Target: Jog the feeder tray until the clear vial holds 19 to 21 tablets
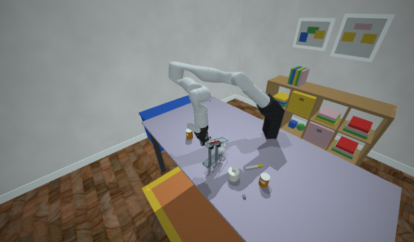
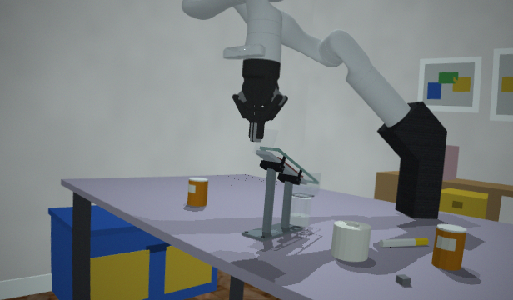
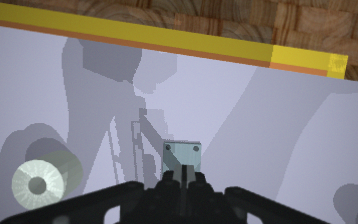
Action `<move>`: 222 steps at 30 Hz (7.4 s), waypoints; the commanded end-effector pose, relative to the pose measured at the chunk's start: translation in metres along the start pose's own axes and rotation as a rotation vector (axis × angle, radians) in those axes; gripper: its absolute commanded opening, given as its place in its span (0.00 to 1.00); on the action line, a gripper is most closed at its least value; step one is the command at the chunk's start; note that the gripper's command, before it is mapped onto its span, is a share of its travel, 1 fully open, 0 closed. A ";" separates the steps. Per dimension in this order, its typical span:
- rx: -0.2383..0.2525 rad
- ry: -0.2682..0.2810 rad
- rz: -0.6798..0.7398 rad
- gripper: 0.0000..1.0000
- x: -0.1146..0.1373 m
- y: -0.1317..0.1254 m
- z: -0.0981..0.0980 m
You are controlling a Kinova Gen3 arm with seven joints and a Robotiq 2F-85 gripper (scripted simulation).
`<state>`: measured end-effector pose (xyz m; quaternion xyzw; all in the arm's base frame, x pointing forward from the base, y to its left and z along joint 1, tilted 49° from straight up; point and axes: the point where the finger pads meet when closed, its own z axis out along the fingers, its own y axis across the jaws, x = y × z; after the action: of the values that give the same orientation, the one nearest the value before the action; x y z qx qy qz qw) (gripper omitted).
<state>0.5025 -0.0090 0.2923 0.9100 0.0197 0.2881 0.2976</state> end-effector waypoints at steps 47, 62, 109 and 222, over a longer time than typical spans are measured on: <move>0.003 0.003 0.002 0.00 0.003 -0.001 -0.002; 0.003 0.003 0.002 0.00 -0.017 -0.002 0.007; 0.003 0.003 0.002 0.00 -0.025 -0.002 0.011; 0.003 0.003 0.002 0.00 0.003 -0.001 -0.002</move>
<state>0.5038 -0.0073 0.2935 0.9100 0.0191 0.2890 0.2965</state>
